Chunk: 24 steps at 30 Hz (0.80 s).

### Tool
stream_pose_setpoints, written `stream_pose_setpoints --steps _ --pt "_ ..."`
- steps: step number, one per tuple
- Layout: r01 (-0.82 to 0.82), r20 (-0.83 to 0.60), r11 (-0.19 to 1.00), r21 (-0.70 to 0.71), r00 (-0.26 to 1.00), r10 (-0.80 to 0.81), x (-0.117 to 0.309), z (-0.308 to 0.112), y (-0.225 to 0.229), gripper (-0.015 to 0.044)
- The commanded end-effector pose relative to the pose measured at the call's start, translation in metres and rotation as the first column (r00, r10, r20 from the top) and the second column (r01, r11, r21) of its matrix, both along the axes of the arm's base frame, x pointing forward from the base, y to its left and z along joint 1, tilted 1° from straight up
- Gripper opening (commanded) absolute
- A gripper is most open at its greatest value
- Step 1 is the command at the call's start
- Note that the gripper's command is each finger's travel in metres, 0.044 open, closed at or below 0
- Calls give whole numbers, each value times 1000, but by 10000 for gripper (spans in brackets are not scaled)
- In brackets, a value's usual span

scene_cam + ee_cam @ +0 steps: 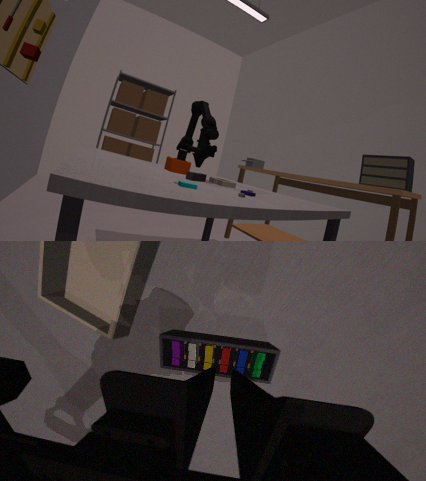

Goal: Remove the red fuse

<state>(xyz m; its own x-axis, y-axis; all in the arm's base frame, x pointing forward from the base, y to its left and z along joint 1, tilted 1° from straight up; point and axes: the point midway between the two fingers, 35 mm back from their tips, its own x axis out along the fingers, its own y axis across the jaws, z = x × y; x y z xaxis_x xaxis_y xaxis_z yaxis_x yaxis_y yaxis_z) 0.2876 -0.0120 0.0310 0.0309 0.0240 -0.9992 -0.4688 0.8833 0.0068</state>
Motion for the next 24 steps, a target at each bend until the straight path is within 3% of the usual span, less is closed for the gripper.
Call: stream_pose_setpoints --steps 1,24 --pt "-9 0 1000 -5 1000 9 0 -3 0 71" --pt "-9 0 1000 -5 1000 9 1 -26 0 71"
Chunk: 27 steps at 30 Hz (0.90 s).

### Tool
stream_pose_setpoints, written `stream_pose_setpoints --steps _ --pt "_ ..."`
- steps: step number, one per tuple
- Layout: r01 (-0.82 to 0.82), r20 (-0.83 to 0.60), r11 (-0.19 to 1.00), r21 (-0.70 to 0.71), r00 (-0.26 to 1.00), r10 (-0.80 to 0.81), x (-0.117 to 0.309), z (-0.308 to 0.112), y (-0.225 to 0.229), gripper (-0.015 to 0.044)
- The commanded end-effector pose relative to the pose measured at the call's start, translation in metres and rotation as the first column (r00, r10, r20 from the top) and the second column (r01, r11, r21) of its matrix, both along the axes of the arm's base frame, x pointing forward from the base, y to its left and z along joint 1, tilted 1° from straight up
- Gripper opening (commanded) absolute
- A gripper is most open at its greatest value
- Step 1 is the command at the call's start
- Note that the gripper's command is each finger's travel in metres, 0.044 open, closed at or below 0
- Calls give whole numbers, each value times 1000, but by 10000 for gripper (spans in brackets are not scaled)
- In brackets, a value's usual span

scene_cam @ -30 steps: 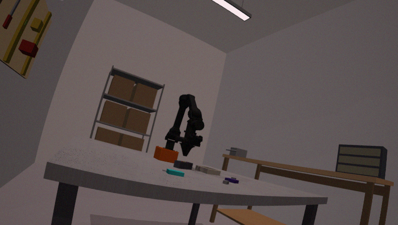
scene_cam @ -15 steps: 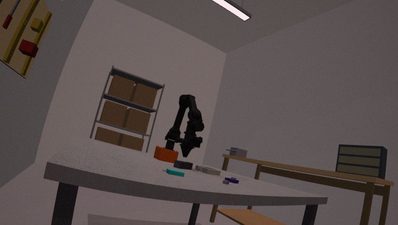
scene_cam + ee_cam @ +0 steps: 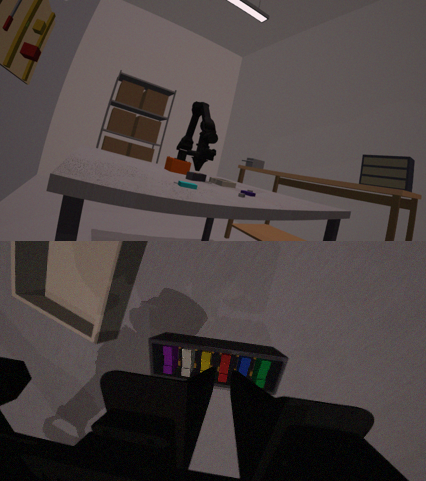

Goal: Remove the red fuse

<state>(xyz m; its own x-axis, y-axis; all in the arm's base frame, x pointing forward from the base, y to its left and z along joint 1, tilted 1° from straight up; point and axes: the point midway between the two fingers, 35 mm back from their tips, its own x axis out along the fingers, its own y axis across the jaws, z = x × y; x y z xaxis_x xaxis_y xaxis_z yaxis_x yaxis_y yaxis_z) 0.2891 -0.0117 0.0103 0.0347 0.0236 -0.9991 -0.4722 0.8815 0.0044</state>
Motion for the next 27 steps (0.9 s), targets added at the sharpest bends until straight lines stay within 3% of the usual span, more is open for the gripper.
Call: stream_pose_setpoints --steps 1,27 --pt "-5 -4 1000 -5 1000 5 -1 -6 -1 71" --pt "-5 -4 1000 -5 1000 5 -1 -17 -1 71"
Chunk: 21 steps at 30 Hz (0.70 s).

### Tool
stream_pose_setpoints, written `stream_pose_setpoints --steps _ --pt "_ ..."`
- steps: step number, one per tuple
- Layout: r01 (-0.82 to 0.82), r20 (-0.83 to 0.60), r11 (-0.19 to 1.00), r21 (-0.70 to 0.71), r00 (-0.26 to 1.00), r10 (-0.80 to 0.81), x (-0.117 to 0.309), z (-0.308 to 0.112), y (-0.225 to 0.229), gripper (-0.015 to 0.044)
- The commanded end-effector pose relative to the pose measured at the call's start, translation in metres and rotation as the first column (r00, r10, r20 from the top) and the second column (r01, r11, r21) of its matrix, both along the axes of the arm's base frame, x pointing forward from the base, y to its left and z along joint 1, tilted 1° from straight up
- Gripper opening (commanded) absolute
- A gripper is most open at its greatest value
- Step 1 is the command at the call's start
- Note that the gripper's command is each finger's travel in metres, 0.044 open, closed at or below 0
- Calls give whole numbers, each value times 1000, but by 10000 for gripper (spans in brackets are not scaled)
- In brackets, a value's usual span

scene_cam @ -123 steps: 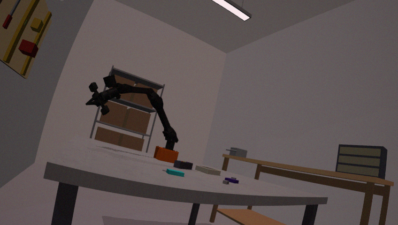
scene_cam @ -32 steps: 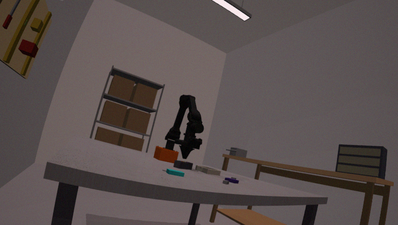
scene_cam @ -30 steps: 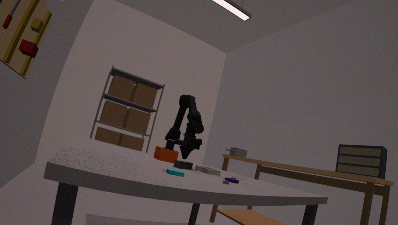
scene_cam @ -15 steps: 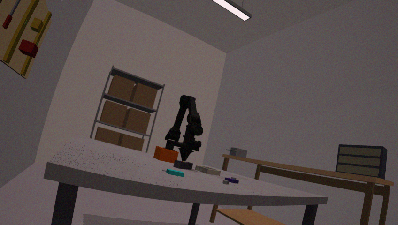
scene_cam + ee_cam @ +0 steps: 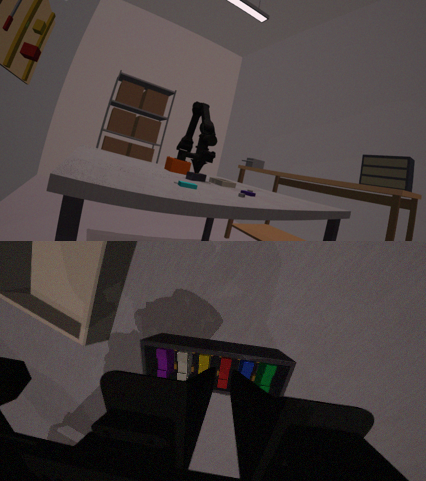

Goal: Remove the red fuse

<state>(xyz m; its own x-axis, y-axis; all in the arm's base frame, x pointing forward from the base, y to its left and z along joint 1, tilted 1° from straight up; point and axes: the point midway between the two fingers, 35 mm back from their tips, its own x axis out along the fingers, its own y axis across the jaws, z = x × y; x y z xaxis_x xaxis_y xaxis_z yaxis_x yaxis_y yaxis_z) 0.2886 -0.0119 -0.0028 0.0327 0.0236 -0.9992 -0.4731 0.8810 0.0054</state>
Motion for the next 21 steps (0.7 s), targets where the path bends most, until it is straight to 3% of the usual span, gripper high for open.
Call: stream_pose_setpoints --steps 1,8,21 --pt "-4 -2 1000 -5 1000 4 0 -5 -1 71" --pt "-4 -2 1000 -5 1000 4 0 -6 -1 71" --pt "-1 -2 1000 0 1000 1 0 -5 0 0"
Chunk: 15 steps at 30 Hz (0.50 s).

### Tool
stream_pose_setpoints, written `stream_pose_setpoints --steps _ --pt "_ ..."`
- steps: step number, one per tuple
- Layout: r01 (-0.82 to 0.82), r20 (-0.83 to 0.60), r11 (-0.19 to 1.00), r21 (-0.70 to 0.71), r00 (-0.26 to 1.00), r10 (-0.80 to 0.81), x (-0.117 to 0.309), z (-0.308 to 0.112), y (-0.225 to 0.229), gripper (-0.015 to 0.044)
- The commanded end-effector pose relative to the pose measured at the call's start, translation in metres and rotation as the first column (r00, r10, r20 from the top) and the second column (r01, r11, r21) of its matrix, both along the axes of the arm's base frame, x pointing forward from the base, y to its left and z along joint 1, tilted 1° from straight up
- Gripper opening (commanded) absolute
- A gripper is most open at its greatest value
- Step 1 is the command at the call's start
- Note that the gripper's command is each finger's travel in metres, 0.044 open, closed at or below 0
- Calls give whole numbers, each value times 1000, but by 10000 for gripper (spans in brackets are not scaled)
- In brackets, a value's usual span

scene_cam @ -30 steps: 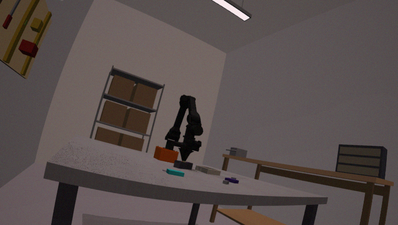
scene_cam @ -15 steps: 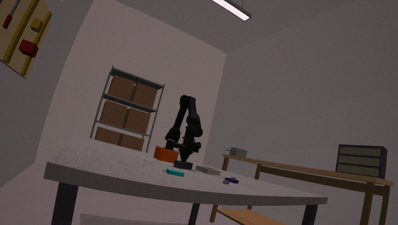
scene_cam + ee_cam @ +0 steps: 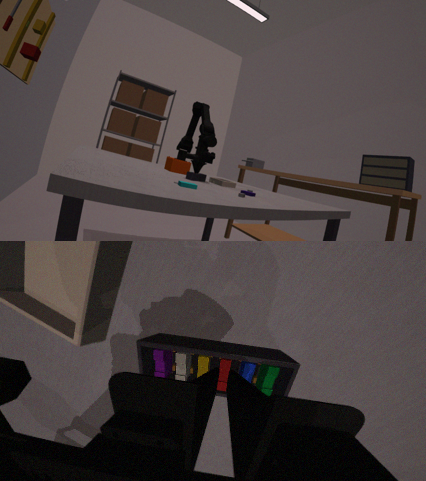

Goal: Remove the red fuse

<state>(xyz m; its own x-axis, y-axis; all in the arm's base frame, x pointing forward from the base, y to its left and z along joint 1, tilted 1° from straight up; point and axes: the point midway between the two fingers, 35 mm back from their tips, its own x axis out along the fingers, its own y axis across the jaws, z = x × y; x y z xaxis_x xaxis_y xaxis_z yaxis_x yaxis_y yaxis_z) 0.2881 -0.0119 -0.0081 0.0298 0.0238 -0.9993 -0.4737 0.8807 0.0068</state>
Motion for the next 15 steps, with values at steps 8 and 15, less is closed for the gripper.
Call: stream_pose_setpoints --steps 8,15 --pt "0 0 1000 0 1000 0 0 3 0 0" --pt "-1 1 1000 -1 1000 1 0 7 0 0"
